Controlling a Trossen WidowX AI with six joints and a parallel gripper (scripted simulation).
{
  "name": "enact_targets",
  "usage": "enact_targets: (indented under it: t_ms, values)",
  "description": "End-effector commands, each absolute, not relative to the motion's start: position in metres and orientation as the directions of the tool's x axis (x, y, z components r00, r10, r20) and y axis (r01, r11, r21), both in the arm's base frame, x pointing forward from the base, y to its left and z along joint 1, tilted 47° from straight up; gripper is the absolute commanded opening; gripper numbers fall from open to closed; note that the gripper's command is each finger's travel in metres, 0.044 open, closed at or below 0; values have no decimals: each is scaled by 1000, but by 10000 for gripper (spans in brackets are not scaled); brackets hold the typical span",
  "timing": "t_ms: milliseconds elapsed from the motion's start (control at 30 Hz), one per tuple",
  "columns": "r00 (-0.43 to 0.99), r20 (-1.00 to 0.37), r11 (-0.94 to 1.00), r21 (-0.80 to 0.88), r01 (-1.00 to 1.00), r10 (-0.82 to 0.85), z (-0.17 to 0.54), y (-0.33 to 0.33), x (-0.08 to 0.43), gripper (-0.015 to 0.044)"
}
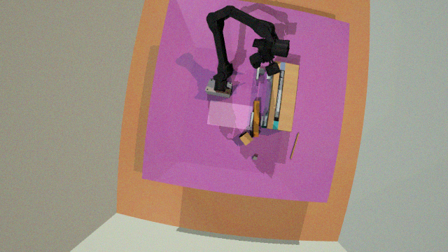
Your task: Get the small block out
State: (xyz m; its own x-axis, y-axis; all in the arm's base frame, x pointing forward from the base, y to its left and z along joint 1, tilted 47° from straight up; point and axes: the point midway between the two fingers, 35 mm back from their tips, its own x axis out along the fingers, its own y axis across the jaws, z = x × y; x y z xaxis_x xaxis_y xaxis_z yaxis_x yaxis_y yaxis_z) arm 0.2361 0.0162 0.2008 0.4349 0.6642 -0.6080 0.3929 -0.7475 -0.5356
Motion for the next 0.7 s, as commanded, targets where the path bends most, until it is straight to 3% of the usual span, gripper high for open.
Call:
enact_targets:
  t_ms: [0, 133, 267, 433, 667]
  values:
    - [426, -617, -653, -196, 731, 662, 194, 23, 235, 285]
    - [421, -620, -460, 108, 881, 661, 189, 28, 235, 285]
    - [418, -623, -200, 390, 899, 661, 184, 33, 235, 285]
    - [415, -626, 174, 665, 726, 660, 177, 38, 236, 285]
    - [414, -628, 476, 775, 416, 659, 172, 43, 236, 285]
